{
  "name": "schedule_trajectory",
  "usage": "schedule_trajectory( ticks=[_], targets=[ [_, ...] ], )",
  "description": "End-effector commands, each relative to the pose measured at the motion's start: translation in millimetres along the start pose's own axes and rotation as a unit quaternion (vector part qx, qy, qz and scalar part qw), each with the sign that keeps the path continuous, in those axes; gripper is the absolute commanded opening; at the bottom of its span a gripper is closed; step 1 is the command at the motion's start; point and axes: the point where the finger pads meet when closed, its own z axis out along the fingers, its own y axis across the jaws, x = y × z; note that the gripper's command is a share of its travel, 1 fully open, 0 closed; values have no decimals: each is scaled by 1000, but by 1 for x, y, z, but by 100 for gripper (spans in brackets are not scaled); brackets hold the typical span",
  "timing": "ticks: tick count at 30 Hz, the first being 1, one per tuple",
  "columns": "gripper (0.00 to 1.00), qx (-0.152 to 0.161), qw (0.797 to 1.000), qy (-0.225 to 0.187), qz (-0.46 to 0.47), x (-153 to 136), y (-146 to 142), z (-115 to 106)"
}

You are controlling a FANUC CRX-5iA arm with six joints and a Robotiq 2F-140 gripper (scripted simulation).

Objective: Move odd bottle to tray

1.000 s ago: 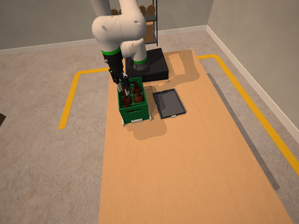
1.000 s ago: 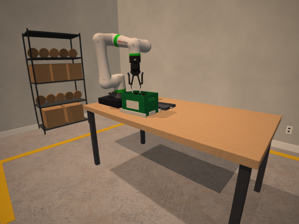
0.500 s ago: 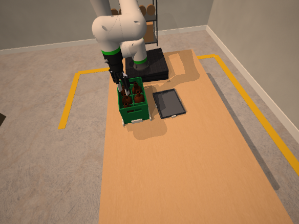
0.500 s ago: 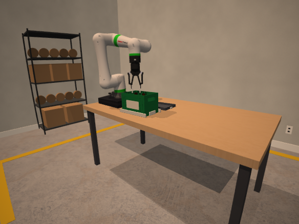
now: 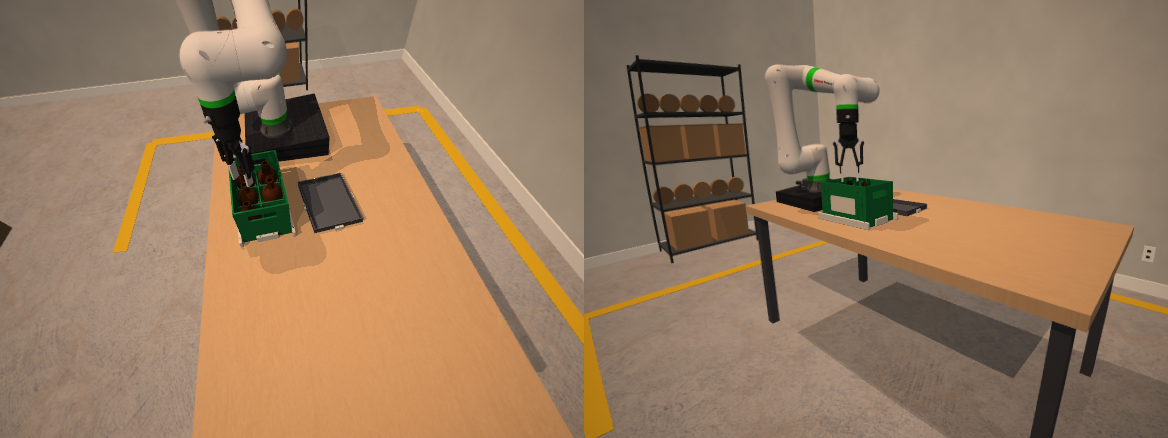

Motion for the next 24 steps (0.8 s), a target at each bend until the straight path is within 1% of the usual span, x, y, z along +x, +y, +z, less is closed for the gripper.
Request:
schedule_trajectory(
  ticks=[1, 12, 24],
  targets=[
    [44, 0, 1000, -1, 0, 0, 0, 0],
    [44, 0, 1000, -1, 0, 0, 0, 5],
    [44, 0, 1000, -1, 0, -1, 0, 18]
  ],
)
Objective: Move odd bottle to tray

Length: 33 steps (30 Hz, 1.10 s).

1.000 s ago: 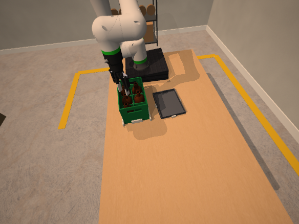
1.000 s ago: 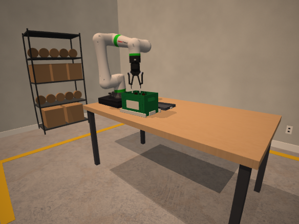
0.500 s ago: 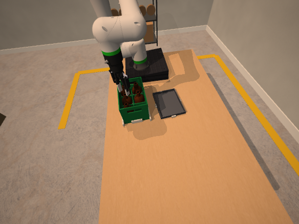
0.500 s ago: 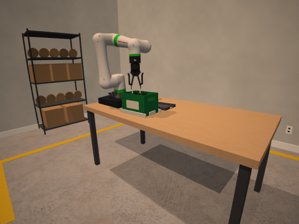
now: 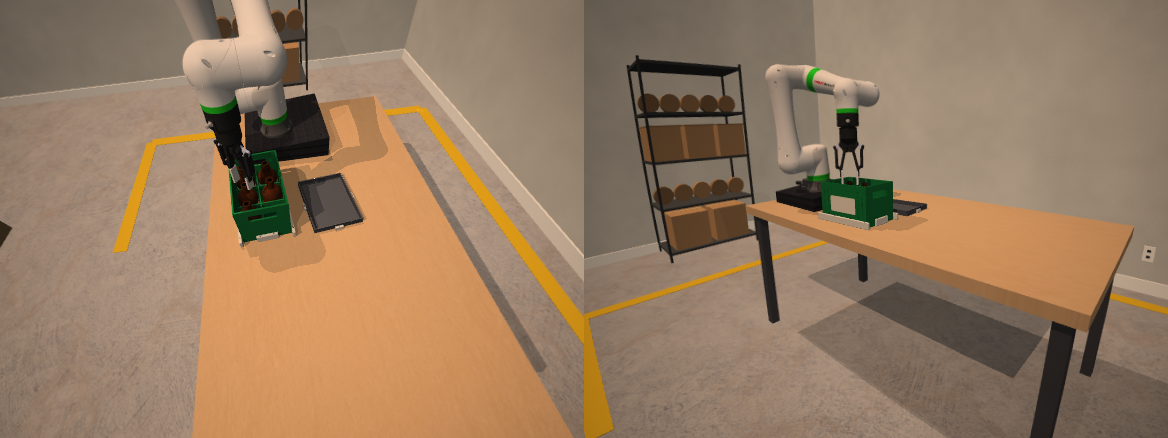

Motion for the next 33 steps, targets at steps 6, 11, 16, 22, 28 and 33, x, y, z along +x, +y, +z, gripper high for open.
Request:
schedule_trajectory(
  ticks=[6, 11, 16, 22, 28, 33],
  targets=[
    [44, 0, 1000, -1, 0, -1, 0, 8],
    [44, 0, 1000, -1, 0, -1, 0, 13],
    [44, 0, 1000, -1, 0, -1, 0, 18],
    [44, 0, 1000, -1, 0, -1, 0, 21],
    [44, 0, 1000, -1, 0, -1, 0, 24],
    [44, 0, 1000, -1, 0, -1, 0, 24]
  ],
)
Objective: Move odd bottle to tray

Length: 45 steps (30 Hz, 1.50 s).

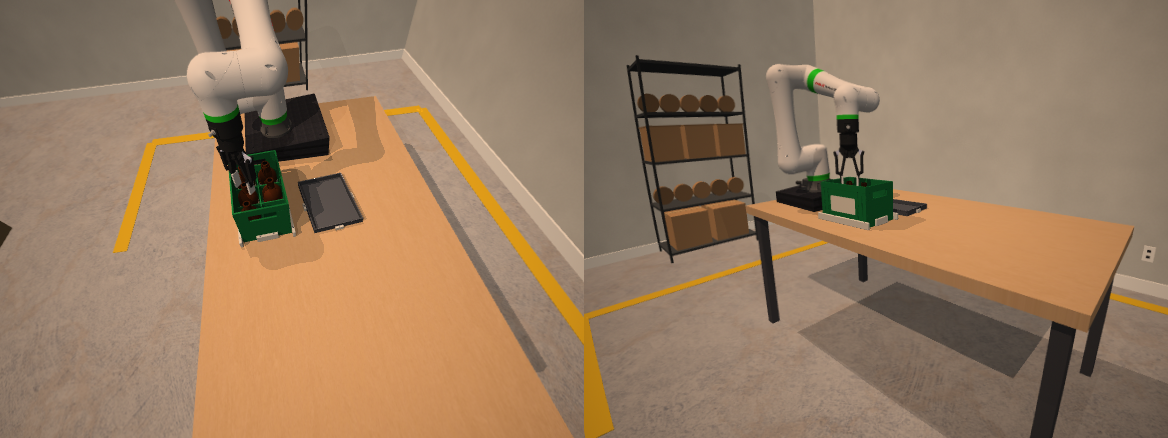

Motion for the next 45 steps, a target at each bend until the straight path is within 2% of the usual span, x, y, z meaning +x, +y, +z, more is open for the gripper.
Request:
schedule_trajectory(
  ticks=[1, 36, 37, 45],
  targets=[
    [44, 0, 1000, -1, 0, -1, 0, 0],
    [44, 0, 1000, -1, 0, -1, 0, 0],
    [10, 0, 1000, -1, 0, -1, 0, 0],
    [10, 0, 1000, -1, 0, -1, 0, 0]
  ],
)
